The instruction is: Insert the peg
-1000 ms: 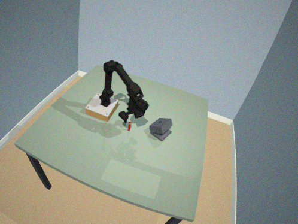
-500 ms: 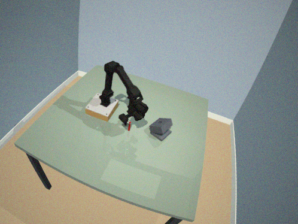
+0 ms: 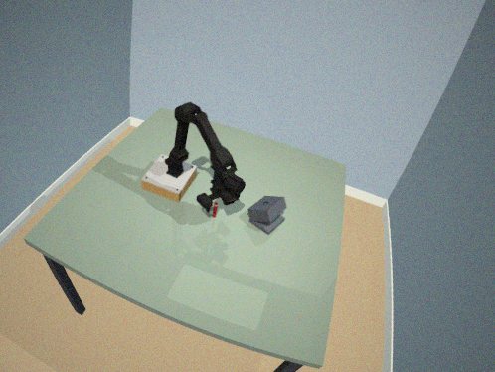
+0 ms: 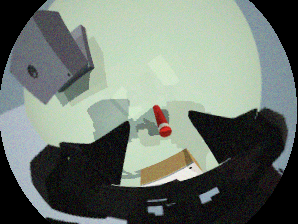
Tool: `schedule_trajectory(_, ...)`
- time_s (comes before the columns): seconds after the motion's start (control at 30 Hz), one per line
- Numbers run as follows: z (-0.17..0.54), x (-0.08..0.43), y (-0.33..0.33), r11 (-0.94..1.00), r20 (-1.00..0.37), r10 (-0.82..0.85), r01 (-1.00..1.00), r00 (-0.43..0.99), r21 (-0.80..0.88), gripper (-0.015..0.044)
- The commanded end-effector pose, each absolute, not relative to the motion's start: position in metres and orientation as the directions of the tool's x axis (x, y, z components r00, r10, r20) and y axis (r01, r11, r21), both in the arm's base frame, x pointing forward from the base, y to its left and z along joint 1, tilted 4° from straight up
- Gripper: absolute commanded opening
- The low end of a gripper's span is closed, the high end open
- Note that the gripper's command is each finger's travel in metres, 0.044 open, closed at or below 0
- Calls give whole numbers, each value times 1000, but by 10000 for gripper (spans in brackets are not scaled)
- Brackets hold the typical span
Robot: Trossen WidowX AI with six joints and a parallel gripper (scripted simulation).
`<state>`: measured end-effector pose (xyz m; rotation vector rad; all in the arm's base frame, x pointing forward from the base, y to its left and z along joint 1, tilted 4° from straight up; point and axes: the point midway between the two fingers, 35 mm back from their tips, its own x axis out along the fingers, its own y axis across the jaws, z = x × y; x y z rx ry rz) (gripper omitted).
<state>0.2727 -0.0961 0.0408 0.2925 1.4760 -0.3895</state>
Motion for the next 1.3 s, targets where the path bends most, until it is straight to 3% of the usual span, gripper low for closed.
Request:
schedule_trajectory(0.0, 34, 270, -97, 904, -996, -79, 423, 44, -53, 440)
schedule_trajectory(0.27, 25, 270, -97, 904, -996, -79, 423, 44, -53, 440)
schedule_trajectory(0.77, 28, 272, -97, 903, -996, -74, 428, 49, -46, 46)
schedule_trajectory(1.0, 29, 272, -97, 903, -996, -74, 428, 49, -46, 0)
schedule_trajectory(1.27, 57, 272, -95, 903, -996, -76, 426, 47, -48, 0)
